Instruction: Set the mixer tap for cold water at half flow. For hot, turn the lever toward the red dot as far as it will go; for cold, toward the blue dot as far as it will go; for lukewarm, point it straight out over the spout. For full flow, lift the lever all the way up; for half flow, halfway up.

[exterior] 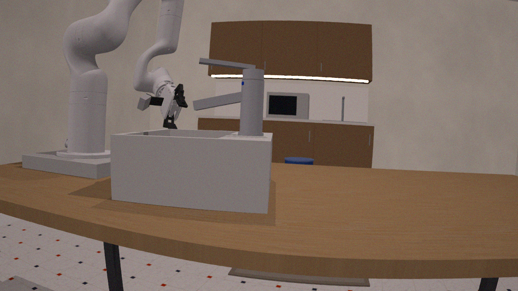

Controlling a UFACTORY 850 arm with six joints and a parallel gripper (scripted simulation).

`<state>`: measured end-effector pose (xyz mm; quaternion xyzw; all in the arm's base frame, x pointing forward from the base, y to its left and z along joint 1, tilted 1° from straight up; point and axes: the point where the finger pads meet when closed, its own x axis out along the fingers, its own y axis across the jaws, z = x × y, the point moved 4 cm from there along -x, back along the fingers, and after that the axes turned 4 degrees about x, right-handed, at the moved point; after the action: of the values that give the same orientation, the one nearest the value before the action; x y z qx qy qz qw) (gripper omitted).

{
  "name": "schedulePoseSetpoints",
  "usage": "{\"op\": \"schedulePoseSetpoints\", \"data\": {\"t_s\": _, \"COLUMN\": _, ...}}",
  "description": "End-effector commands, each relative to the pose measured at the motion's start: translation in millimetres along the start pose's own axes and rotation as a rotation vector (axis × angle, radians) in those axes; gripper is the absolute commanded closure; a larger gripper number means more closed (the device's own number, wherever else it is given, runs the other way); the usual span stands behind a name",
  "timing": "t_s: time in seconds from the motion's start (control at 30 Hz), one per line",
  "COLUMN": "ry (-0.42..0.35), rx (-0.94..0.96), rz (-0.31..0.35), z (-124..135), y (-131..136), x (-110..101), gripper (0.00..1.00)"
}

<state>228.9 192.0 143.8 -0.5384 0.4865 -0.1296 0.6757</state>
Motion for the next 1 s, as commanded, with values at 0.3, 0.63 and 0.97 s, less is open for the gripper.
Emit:
{"op": "schedulePoseSetpoints", "data": {"t_s": 0.3, "ry": -0.001, "rx": 0.001, "rz": 0.000, "z": 0.3, "y": -0.2, "x": -0.3, "gripper": 0.00}}
{"op": "schedulePoseSetpoints", "data": {"t_s": 0.63, "ry": -0.002, "rx": -0.003, "rz": 0.005, "z": 1.7, "y": 0.0, "x": 0.2, "gripper": 0.00}}
{"op": "schedulePoseSetpoints", "data": {"t_s": 0.97, "ry": -0.151, "rx": -0.232, "rz": 0.253, "z": 78.5, "y": -5.9, "x": 23.6, "gripper": 0.00}}
